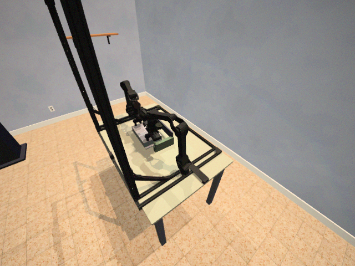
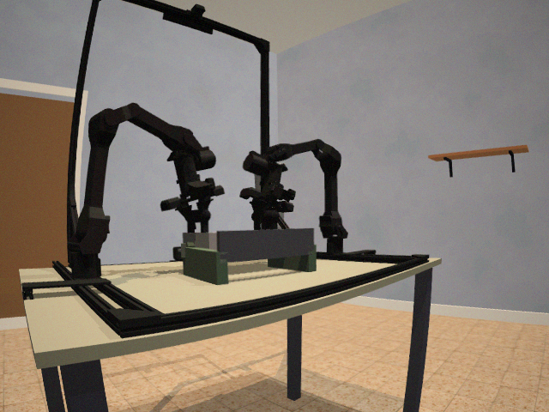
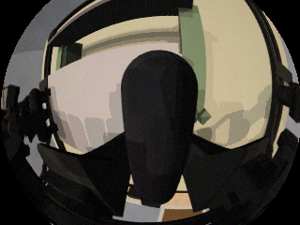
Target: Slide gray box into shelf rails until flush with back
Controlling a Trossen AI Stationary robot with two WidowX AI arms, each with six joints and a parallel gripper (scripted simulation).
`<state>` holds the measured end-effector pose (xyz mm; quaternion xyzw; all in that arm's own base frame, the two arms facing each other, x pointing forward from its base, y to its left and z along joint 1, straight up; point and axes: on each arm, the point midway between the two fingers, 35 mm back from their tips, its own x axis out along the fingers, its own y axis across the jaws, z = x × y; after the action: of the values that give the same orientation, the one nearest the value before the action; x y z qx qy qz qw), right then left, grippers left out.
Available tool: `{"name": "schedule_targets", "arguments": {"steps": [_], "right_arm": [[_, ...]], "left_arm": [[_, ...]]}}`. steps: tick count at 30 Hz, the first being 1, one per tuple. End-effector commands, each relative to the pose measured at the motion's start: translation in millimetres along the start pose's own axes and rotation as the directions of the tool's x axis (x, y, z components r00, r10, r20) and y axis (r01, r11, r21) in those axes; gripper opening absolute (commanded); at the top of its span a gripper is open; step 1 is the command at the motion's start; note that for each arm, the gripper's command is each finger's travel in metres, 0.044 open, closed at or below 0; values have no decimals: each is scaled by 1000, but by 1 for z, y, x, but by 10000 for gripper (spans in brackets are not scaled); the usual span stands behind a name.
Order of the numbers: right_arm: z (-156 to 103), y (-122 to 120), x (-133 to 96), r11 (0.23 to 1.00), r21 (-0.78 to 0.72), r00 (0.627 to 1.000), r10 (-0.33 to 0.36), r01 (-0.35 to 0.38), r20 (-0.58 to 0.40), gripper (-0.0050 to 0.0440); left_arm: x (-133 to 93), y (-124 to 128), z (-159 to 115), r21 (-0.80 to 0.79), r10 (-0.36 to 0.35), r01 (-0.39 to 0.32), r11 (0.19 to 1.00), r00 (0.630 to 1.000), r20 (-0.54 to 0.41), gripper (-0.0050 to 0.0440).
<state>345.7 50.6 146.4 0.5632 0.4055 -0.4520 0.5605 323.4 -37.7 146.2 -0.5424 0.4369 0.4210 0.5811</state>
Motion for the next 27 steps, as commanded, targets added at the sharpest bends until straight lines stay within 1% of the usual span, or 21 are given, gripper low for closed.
{"name": "schedule_targets", "arguments": {"steps": [1, 27], "right_arm": [[6, 3, -8, 999, -1, 999, 32, -32, -2, 0], [33, 3, -8, 999, -1, 999, 32, -32, -2, 0]], "left_arm": [[-9, -3, 6, 4, -34, 34, 999, 999, 4, 0], [-8, -3, 33, 4, -35, 35, 999, 999, 4, 0]]}}
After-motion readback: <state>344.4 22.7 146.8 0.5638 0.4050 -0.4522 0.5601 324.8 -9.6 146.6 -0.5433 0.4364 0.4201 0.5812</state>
